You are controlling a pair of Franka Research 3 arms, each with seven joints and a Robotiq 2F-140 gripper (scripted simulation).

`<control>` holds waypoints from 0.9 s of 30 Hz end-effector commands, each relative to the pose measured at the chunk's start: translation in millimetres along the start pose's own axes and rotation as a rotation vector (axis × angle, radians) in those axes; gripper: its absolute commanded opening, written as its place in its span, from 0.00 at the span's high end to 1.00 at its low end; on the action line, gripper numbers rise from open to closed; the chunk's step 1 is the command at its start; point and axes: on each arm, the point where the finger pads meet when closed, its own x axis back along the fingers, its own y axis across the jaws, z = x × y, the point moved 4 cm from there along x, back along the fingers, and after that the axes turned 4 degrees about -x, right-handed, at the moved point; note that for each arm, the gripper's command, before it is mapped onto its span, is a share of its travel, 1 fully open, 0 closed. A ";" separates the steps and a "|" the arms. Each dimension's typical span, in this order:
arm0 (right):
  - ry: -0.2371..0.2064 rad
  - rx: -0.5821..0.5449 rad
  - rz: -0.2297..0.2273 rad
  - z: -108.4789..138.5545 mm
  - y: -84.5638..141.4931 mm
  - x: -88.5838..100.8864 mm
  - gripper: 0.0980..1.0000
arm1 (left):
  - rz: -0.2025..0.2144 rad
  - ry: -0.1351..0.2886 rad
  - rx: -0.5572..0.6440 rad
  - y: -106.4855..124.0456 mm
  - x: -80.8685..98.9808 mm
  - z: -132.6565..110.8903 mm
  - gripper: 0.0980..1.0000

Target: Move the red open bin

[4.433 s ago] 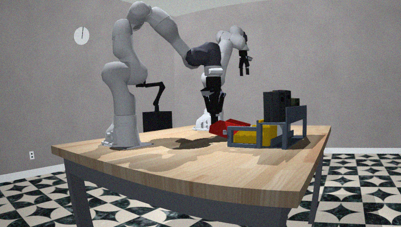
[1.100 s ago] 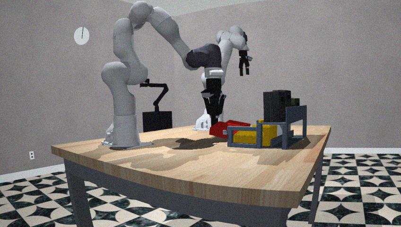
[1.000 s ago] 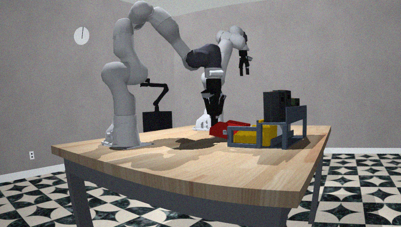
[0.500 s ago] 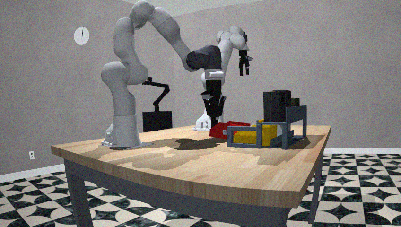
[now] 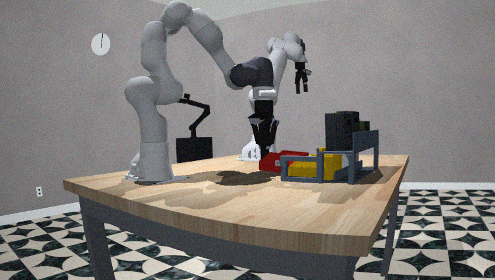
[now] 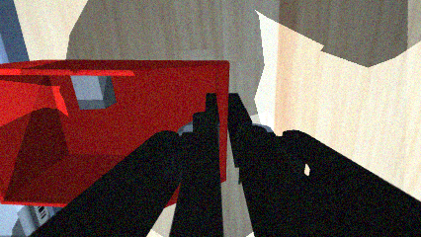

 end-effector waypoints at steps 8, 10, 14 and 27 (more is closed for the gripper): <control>-0.003 -0.014 0.005 -0.9 -1.9 -3.3 1.00 | 0.000 0.000 0.000 0.0 0.1 0.0 0.00; -0.003 -0.014 0.005 -0.9 -1.9 -4.0 1.00 | 0.000 0.000 0.000 0.0 0.1 0.0 0.00; -0.003 -0.014 0.005 -0.9 -1.9 -5.4 1.00 | 0.000 0.000 0.000 0.0 0.1 0.0 0.00; -0.003 -0.014 0.005 -0.9 -2.0 -8.3 1.00 | 0.000 0.000 0.000 0.0 0.1 0.0 0.00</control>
